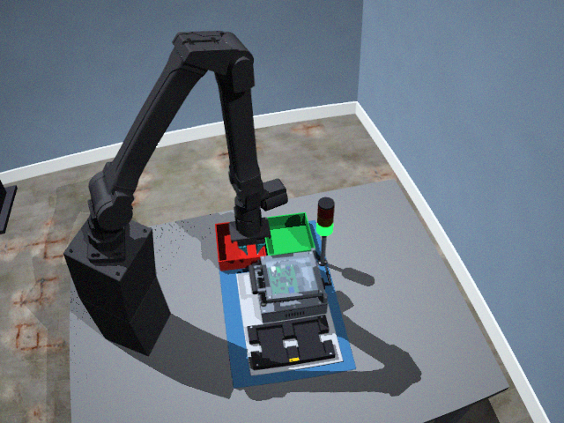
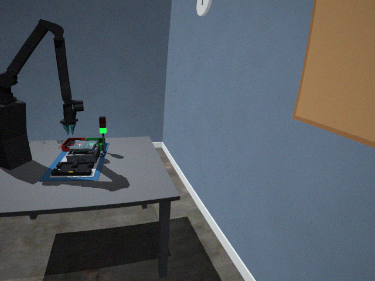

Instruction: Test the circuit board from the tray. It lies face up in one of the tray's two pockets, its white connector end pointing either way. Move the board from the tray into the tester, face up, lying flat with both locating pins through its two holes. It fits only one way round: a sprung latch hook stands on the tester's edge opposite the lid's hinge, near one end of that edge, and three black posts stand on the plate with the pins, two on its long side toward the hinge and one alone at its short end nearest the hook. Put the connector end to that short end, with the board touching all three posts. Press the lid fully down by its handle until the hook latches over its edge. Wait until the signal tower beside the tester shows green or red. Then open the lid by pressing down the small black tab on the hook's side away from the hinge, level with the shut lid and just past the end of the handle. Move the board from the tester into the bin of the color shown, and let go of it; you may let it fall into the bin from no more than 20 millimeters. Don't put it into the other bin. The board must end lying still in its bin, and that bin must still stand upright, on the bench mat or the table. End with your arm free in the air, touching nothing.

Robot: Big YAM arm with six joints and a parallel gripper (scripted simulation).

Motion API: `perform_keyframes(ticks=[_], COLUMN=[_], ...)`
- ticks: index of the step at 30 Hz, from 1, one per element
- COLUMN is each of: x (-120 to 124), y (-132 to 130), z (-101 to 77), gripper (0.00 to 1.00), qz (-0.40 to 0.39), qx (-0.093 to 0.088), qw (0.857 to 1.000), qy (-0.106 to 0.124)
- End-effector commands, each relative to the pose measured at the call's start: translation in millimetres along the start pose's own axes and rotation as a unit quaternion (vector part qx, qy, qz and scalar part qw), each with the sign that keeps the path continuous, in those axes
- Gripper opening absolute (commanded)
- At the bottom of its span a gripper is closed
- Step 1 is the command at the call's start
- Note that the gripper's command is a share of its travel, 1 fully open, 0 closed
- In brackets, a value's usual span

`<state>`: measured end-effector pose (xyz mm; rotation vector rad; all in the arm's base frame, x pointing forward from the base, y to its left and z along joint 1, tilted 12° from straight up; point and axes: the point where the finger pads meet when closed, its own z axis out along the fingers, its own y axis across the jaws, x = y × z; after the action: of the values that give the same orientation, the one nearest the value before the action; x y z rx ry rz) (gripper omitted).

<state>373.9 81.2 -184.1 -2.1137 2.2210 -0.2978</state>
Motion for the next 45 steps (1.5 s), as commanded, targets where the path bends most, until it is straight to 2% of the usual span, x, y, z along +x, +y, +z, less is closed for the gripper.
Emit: perform_keyframes(ticks=[1, 5, 15, 25, 28, 41, 42, 45], x=[13.6, 30.3, 52.4, 46.7, 48.2, 53.2, 51.1, 51.6], y=[-9.7, -6.8, -1.5, -5.7, 3.3, 3.2, 7.3, 3.2], z=[-8.5, -8.3, -8.0, -7.9, 4.2, 19.0, 19.8, 22.3], gripper=[0.26, 0.26, 0.26, 0.26, 0.26, 0.26, 0.26, 0.26], qz=[0.002, 0.002, 0.001, -0.003, -0.004, 0.001, -0.002, 0.000], qx=[0.015, 0.015, 0.012, 0.017, 0.004, 0.003, -0.002, 0.003], qw=[1.000, 1.000, 1.000, 1.000, 1.000, 1.000, 1.000, 1.000], qy=[-0.005, -0.004, -0.003, -0.004, -0.001, 0.000, 0.000, -0.001])
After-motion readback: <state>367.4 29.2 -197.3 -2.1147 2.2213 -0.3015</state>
